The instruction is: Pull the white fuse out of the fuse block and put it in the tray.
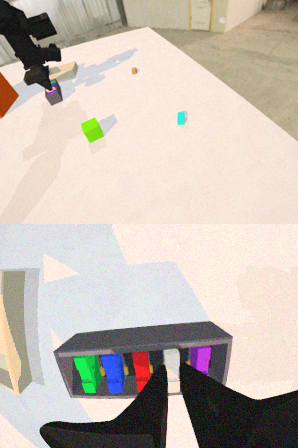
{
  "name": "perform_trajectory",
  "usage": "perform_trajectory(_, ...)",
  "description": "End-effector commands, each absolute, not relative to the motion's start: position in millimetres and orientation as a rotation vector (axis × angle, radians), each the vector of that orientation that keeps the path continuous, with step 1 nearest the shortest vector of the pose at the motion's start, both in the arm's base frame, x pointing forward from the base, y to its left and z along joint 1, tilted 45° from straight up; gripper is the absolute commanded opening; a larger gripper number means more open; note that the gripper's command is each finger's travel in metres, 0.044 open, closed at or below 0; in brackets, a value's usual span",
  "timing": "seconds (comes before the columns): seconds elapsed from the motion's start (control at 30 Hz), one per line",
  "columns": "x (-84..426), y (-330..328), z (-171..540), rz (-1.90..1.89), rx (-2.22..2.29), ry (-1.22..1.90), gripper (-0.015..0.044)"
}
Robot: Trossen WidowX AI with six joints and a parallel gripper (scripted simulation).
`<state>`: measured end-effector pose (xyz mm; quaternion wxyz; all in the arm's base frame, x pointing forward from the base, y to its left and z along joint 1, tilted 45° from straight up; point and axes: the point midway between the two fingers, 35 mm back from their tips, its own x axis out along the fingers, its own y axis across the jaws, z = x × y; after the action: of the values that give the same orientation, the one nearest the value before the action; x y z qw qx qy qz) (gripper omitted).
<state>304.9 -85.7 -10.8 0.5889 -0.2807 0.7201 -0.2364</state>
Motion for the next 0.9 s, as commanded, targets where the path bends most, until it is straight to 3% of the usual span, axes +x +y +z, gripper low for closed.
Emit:
perform_trajectory(0.0, 306.1, -84.3, -8.9, -0.554, -0.647, 1.674, 0.0000)
perform_trajectory(0.87, 308.0, -75.5, -0.1, -0.553, -0.650, 1.675, 0.0000)
